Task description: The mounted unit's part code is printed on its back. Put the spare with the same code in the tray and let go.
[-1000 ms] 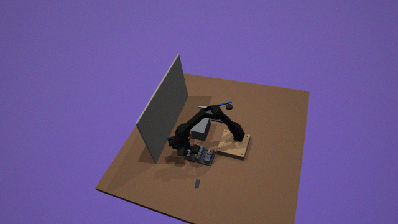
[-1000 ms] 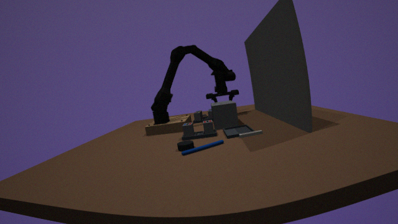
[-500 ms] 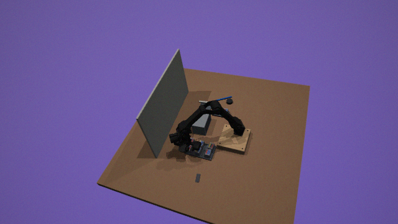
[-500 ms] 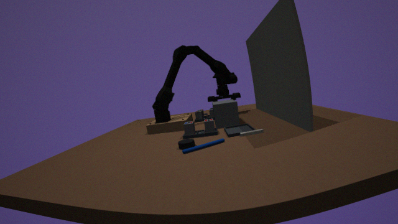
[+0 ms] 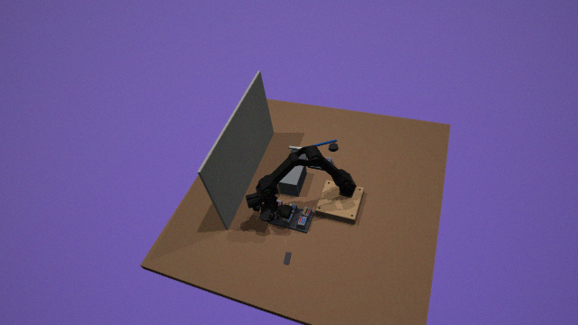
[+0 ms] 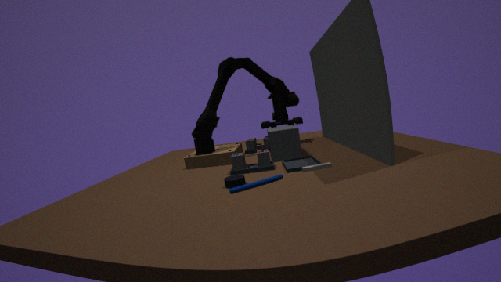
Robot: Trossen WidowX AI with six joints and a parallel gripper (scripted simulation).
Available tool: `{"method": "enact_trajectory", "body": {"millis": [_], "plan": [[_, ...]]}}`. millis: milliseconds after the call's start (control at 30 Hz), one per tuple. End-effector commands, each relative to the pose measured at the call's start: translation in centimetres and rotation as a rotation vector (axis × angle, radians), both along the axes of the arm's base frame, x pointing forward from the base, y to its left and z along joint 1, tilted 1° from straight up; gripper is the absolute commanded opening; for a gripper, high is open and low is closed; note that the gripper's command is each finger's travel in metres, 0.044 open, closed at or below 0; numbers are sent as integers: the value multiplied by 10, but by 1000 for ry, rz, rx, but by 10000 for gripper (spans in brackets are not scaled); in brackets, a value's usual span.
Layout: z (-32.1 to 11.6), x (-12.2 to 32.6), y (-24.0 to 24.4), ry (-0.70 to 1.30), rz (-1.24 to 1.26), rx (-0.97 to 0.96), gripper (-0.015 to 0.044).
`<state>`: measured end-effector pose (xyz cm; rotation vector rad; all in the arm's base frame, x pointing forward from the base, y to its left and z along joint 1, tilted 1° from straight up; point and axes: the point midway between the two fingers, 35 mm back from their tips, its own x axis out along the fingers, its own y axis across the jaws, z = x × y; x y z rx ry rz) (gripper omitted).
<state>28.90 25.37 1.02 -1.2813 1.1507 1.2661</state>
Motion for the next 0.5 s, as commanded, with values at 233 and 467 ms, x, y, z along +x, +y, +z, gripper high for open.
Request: {"method": "enact_trajectory", "body": {"millis": [233, 467], "plan": [[0, 0, 0, 0, 0, 0, 0], [0, 0, 0, 0, 0, 0, 0]]}}
